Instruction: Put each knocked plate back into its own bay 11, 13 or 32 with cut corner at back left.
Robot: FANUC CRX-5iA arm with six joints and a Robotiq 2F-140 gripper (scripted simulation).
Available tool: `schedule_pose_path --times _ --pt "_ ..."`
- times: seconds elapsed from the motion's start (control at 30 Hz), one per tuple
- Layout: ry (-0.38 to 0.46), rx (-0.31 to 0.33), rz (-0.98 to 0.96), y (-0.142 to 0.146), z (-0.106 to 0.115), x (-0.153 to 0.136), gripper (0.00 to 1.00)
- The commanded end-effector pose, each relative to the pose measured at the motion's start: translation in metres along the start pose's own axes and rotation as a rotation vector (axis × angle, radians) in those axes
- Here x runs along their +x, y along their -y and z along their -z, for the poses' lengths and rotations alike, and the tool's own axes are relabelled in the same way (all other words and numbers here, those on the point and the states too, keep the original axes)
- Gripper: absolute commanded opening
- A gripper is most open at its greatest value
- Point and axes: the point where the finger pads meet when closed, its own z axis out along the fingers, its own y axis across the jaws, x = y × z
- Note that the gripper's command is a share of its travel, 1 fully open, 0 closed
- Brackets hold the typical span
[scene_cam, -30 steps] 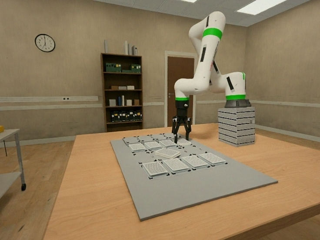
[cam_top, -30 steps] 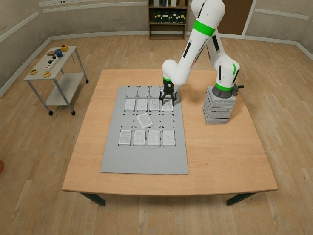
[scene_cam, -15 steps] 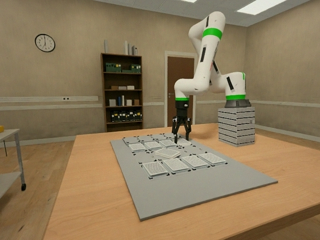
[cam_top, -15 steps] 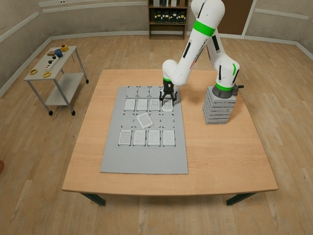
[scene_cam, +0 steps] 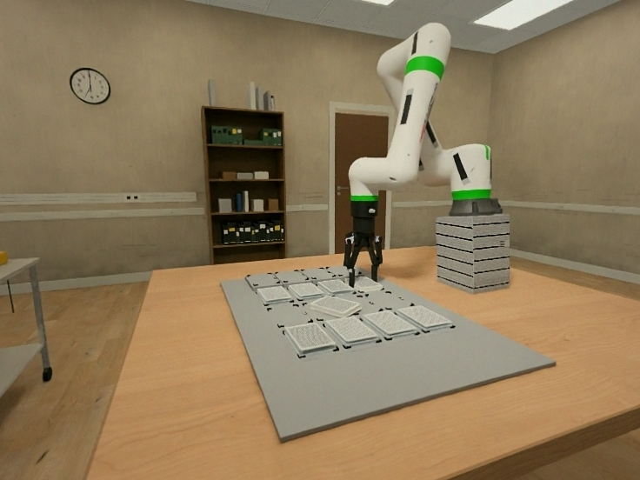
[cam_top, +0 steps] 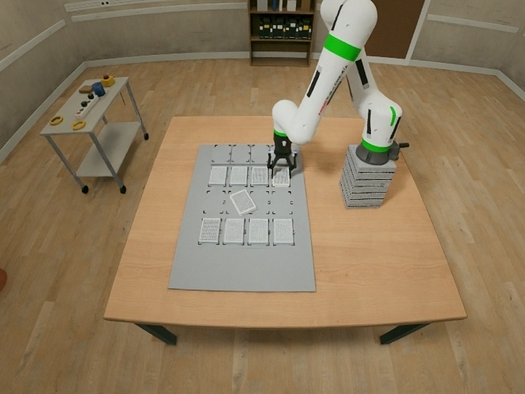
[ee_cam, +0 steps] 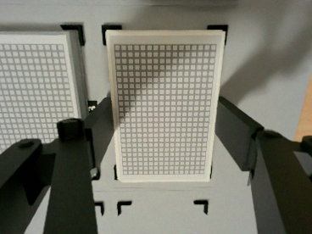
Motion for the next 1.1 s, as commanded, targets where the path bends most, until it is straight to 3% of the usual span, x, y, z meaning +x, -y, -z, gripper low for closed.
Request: schedule_pose_path --times 0.0,1.07 --pt "0.000 0.001 0.000 0.0008 0.0005 0.0000 0.70" --pt "0.000 0.002 0.000 0.0007 0.0071 0.0000 0.70"
